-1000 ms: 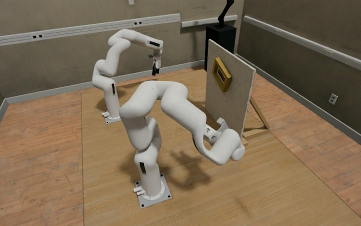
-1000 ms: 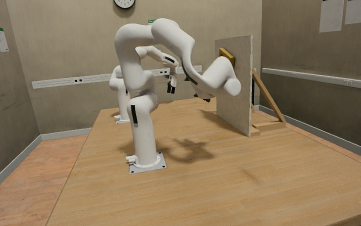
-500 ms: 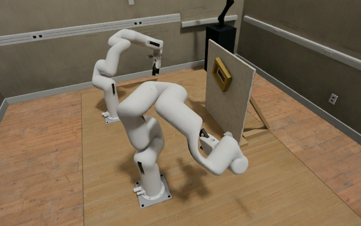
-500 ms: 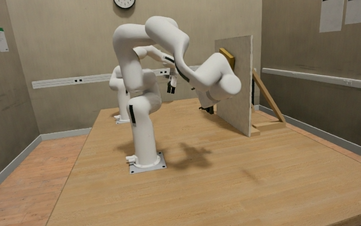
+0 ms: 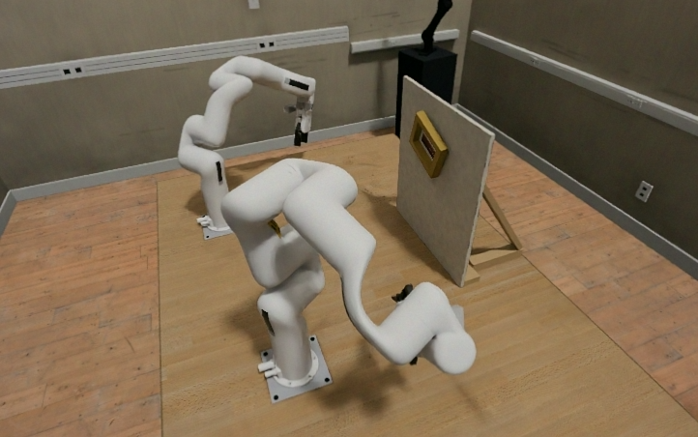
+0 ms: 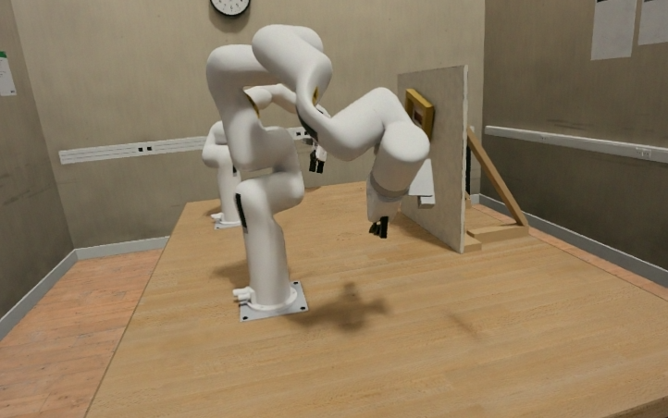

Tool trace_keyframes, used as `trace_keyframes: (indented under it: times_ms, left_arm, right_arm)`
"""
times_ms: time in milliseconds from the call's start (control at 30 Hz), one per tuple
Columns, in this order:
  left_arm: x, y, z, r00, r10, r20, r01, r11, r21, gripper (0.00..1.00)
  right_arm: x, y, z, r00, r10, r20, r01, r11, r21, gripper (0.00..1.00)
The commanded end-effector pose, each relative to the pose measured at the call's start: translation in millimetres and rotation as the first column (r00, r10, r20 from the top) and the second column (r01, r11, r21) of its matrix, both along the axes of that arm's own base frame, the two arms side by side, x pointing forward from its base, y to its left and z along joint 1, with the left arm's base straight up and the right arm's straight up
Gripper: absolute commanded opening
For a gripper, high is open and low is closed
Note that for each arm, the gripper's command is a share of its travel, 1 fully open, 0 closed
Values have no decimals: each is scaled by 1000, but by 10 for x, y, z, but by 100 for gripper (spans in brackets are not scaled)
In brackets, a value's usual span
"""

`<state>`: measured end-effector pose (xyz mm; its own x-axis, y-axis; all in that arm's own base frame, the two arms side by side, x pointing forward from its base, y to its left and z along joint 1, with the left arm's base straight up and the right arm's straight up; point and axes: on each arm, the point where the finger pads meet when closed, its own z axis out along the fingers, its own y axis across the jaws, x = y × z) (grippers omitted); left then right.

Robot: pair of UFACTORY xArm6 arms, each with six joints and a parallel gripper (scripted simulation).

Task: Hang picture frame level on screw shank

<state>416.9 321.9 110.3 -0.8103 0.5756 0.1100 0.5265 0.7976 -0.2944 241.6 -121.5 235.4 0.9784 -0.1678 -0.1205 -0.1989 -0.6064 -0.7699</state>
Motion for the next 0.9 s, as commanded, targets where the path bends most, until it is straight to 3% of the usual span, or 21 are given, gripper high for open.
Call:
trace_keyframes:
  times_ms: [0, 333, 400, 567, 867]
  left_arm:
    - [13, 10, 24, 1000, 0, 5, 0, 1000, 4, 100]
    - [13, 10, 24, 1000, 0, 5, 0, 1000, 4, 100]
    - [13, 10, 24, 1000, 0, 5, 0, 1000, 4, 100]
    - [13, 10, 24, 1000, 0, 5, 0, 1000, 4, 100]
    - [13, 10, 24, 1000, 0, 5, 0, 1000, 4, 100]
  right_arm:
    - [-228, -649, -140, 972, -202, -116, 183, 970, -162, 100]
    - [-722, -1436, -190, 824, -527, -206, 421, 814, -399, 100]
    - [-722, -1436, -190, 824, -527, -206, 421, 814, -399, 100]
    - [-1125, -1893, -157, 677, -706, -208, 527, 662, -534, 100]
    - [-1794, -2451, -22, 423, -894, -146, 603, 398, -691, 100]
